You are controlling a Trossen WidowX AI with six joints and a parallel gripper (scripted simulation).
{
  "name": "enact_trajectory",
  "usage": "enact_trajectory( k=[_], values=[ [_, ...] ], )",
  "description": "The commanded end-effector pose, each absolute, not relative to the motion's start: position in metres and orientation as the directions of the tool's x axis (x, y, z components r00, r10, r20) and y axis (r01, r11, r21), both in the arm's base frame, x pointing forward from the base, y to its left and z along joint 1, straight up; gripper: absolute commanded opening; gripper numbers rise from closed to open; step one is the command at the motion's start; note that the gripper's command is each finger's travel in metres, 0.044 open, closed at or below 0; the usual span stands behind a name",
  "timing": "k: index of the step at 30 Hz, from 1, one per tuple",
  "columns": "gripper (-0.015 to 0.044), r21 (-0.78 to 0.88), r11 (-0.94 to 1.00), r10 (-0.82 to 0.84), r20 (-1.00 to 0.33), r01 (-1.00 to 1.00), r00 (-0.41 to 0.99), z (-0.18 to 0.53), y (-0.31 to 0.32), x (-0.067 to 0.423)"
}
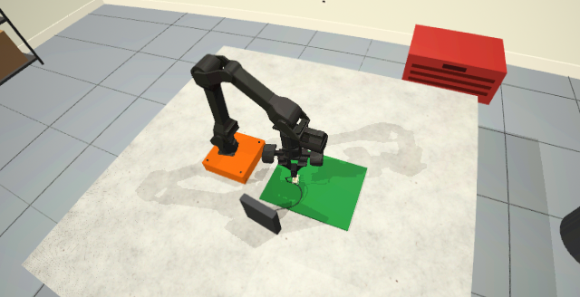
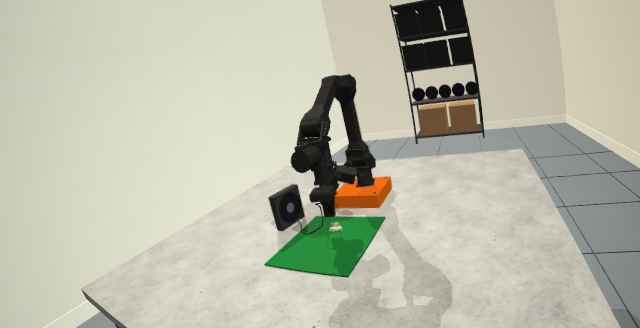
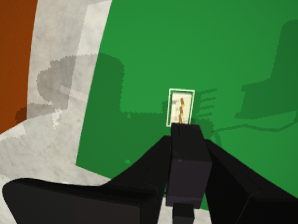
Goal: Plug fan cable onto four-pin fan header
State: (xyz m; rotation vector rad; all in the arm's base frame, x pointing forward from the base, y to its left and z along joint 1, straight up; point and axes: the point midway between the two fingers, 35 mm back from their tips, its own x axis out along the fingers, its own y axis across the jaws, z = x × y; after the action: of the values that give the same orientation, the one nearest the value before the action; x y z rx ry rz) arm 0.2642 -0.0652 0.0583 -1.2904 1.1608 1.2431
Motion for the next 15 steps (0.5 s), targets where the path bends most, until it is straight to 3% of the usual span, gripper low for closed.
enact_trajectory(
  k=[1, 15],
  values=[
    [0.0, -0.025, -0.103, -0.009, -1.0, -0.994, 0.026, 0.0596, -0.0594, 0.2628],
    [0.0, -0.025, -0.099, -0.009, -1.0, -0.995, 0.026, 0.0596, -0.0571, 0.2623]
  ],
)
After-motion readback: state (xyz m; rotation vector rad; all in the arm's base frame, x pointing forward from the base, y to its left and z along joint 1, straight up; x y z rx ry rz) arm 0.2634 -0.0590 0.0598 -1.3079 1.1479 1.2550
